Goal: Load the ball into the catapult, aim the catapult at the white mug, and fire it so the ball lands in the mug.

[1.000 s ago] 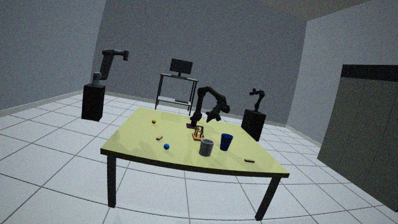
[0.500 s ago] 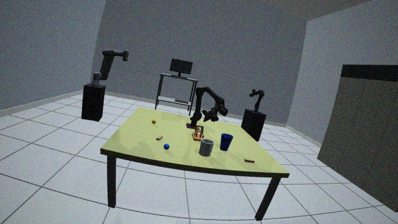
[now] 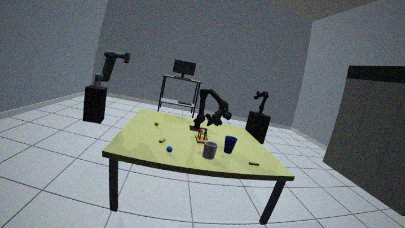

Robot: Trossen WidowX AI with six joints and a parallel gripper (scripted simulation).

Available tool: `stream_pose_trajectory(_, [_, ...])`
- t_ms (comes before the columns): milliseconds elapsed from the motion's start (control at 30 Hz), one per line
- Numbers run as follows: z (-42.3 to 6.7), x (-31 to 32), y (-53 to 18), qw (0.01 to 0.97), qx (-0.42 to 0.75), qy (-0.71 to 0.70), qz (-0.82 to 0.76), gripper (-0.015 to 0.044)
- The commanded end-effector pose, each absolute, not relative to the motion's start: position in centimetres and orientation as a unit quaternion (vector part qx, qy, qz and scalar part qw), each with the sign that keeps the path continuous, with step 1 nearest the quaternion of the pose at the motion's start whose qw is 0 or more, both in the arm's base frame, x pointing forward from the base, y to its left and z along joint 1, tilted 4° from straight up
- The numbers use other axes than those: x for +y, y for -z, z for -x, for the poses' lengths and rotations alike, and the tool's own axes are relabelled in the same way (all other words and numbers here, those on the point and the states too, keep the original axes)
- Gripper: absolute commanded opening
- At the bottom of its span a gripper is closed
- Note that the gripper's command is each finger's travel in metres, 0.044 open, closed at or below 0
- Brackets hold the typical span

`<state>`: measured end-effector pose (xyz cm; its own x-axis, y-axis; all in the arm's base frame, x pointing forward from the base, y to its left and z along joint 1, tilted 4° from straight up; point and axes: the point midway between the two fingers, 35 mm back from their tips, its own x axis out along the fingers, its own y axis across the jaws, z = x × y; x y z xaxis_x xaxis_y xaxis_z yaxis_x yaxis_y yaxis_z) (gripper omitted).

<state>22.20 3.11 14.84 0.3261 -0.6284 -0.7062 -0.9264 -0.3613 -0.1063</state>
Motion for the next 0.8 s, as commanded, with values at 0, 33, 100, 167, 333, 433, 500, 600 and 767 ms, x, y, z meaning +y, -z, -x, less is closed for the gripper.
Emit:
stream_pose_trajectory(0, [-22.3,3.1,-14.2,0.253,0.503,-0.290,0.774,0.0000])
stream_pose_trajectory(33, [-22.3,3.1,-14.0,0.253,0.503,-0.290,0.774,0.0000])
stream_pose_trajectory(100, [-22.4,3.2,-13.7,0.253,0.503,-0.290,0.774,0.0000])
stream_pose_trajectory(167, [-22.5,3.2,-13.4,0.253,0.503,-0.290,0.774,0.0000])
stream_pose_trajectory(333, [-22.6,3.3,-12.5,0.253,0.503,-0.290,0.774,0.0000])
stream_pose_trajectory(433, [-22.6,3.3,-12.0,0.253,0.503,-0.290,0.774,0.0000])
stream_pose_trajectory(500, [-22.7,3.3,-11.7,0.253,0.503,-0.290,0.774,0.0000])
stream_pose_trajectory(600, [-22.7,3.4,-11.2,0.253,0.503,-0.290,0.774,0.0000])
stream_pose_trajectory(767, [-22.8,3.4,-10.4,0.253,0.503,-0.290,0.774,0.0000])
